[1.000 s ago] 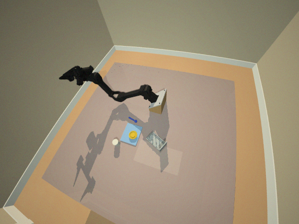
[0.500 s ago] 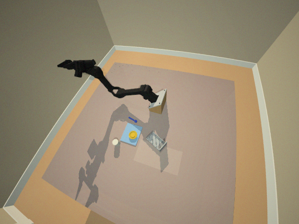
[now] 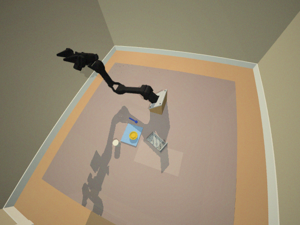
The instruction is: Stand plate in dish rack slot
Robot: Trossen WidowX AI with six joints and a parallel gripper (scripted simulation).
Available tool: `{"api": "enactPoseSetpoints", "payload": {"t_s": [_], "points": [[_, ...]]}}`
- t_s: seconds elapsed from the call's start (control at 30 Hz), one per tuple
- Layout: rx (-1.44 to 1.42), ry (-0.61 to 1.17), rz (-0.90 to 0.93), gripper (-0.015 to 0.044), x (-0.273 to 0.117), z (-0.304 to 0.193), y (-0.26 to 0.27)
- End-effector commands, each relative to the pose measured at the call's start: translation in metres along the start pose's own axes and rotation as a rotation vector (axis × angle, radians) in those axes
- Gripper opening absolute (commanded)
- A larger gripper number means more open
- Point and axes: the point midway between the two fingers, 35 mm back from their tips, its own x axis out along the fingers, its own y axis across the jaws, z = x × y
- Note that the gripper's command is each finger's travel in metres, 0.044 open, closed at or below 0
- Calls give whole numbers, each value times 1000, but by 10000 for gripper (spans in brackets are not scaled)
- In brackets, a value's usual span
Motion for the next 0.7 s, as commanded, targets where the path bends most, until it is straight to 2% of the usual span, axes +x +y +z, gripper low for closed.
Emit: {"api": "enactPoseSetpoints", "payload": {"t_s": [0.0, 0.67], "points": [[-123, 0, -17, 400, 4, -18, -18], [-699, -51, -241, 400, 39, -58, -133]]}}
